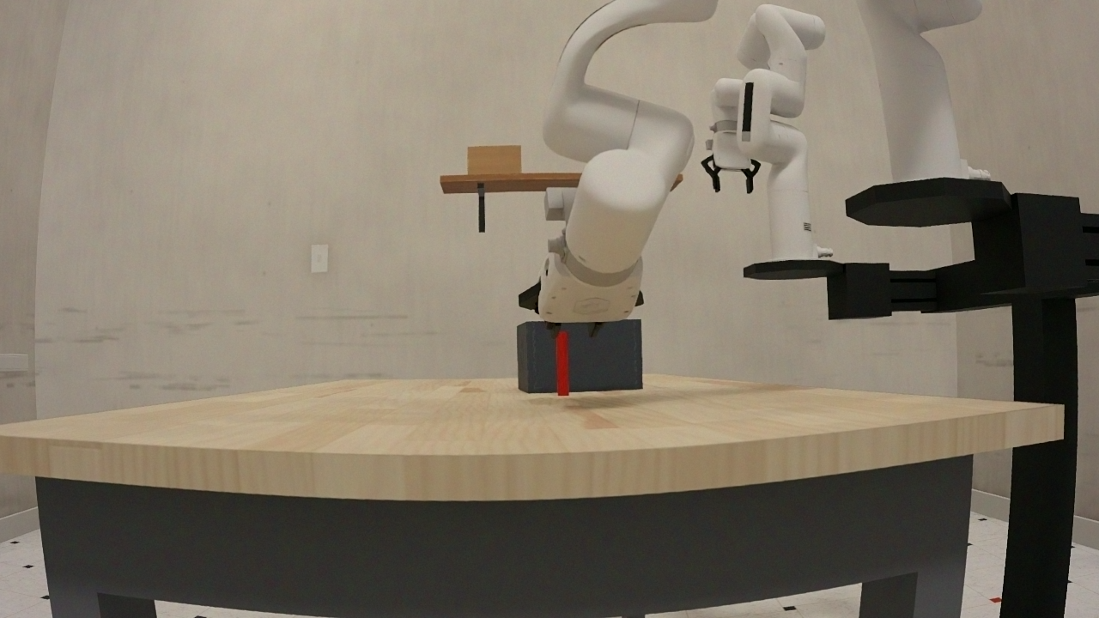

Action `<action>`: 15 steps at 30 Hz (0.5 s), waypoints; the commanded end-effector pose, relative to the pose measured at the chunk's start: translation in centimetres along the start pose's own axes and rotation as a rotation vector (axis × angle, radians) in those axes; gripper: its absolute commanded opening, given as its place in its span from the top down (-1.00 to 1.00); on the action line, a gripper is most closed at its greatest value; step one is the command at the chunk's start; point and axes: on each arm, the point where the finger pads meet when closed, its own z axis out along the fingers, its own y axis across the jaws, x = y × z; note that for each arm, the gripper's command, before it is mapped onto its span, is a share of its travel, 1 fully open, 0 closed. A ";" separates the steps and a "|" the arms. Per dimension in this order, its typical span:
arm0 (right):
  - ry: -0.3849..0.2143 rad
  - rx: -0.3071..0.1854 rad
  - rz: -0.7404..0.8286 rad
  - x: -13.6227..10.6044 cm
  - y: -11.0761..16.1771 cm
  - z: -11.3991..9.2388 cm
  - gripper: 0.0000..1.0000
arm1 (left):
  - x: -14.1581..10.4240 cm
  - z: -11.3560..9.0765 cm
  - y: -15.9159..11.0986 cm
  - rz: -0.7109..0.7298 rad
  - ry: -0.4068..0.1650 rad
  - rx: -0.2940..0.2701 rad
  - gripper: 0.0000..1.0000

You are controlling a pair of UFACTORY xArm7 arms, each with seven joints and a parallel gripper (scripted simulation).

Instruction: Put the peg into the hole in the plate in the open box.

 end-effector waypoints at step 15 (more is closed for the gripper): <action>0.004 0.000 0.000 0.1 0.0 -0.2 -1.00 | 3.1 -1.2 -0.1 0.003 -0.438 0.001 0.13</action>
